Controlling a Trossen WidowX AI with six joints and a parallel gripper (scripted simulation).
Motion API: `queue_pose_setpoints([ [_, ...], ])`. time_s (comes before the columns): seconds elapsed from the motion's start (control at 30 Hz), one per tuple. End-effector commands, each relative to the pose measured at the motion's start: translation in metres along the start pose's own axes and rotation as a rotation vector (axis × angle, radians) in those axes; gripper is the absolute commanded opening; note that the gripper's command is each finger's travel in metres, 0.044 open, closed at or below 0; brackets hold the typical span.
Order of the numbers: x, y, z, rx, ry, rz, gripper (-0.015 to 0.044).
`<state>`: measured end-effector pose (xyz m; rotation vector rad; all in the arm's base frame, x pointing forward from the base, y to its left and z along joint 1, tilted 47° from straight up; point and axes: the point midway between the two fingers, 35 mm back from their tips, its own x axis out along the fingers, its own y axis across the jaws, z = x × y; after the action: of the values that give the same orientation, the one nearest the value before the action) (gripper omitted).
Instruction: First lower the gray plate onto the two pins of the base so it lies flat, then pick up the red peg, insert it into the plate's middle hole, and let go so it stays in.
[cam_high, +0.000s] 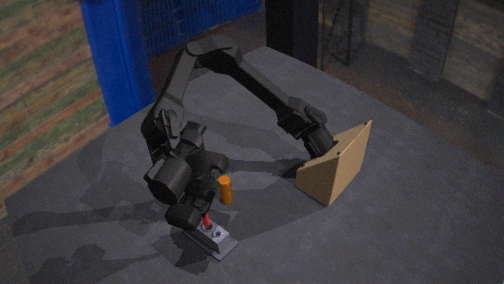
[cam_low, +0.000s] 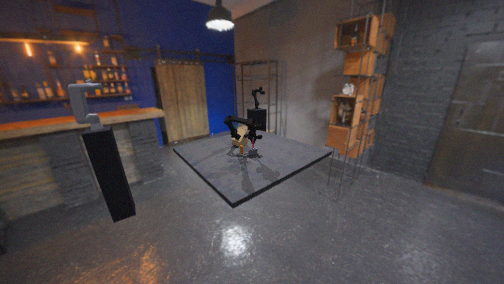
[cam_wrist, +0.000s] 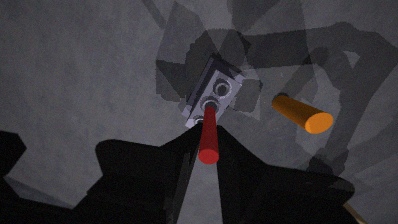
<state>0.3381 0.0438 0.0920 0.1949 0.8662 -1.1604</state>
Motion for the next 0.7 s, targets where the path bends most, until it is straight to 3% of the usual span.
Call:
queue_pose_setpoints([
  [0.0, -0.0004, -0.0001, 0.0013, -0.004, -0.006, 0.0, 0.0],
  [0.67, -0.0005, -0.0017, 0.001, -0.004, -0.006, 0.0, 0.0],
])
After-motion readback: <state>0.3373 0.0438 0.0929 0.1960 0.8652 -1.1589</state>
